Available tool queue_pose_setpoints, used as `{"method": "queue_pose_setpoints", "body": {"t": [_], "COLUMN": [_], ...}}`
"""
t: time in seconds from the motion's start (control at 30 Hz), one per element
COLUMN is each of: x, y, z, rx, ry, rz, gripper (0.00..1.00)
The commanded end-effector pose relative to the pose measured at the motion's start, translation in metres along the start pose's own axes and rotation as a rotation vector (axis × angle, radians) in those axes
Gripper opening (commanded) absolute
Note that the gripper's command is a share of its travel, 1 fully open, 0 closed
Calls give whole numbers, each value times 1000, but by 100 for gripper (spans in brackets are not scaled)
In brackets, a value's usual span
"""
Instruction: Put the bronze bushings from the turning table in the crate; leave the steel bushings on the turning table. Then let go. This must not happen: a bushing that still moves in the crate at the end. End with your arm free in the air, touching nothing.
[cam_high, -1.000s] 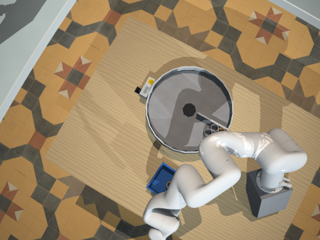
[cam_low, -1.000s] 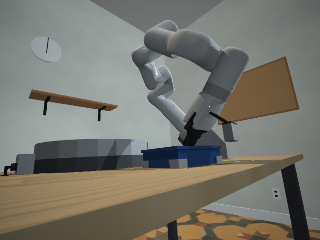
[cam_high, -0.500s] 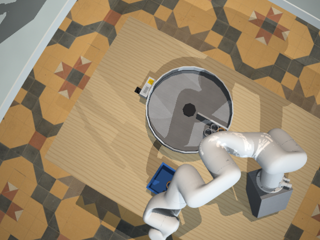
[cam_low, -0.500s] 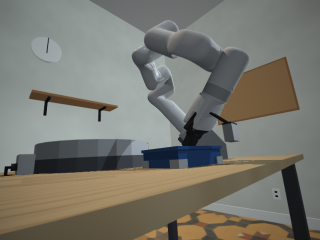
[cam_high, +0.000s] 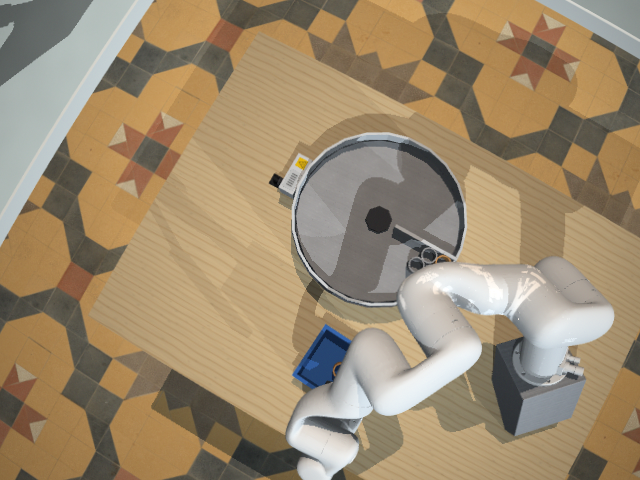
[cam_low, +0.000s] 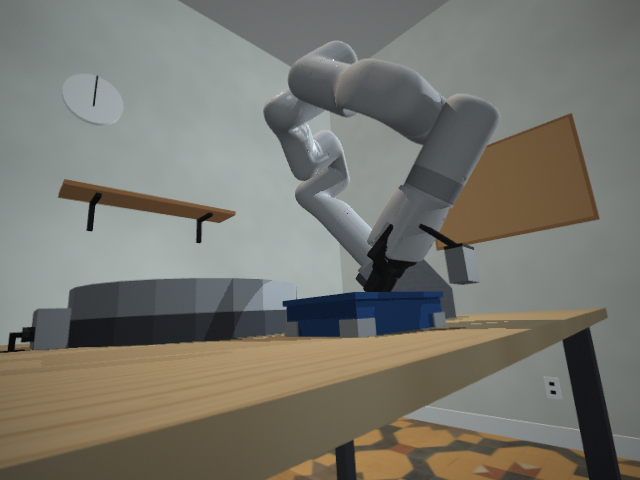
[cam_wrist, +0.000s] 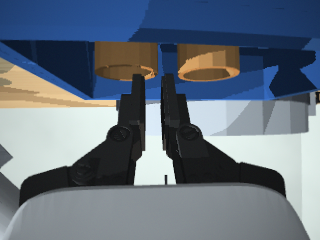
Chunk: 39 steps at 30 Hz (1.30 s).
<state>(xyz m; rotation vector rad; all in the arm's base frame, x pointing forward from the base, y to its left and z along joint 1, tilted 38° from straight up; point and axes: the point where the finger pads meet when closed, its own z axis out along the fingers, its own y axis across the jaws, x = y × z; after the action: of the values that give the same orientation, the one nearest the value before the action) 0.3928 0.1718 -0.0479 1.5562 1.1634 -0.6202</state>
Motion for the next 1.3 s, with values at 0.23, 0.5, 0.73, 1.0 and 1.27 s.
{"method": "queue_pose_setpoints", "body": {"t": [0.23,0.5,0.73,1.0,1.27], "x": [0,-1,-13,-31,-49], "y": [1,1,1,1,1], "z": [-2,-3,-17,-39,-59], "rx": [-1,-1,-1,-1,-1], "ry": [3,3,3,3,3], "rz": [2,2,2,2,2], "gripper": [11,11,11,11,11]}}
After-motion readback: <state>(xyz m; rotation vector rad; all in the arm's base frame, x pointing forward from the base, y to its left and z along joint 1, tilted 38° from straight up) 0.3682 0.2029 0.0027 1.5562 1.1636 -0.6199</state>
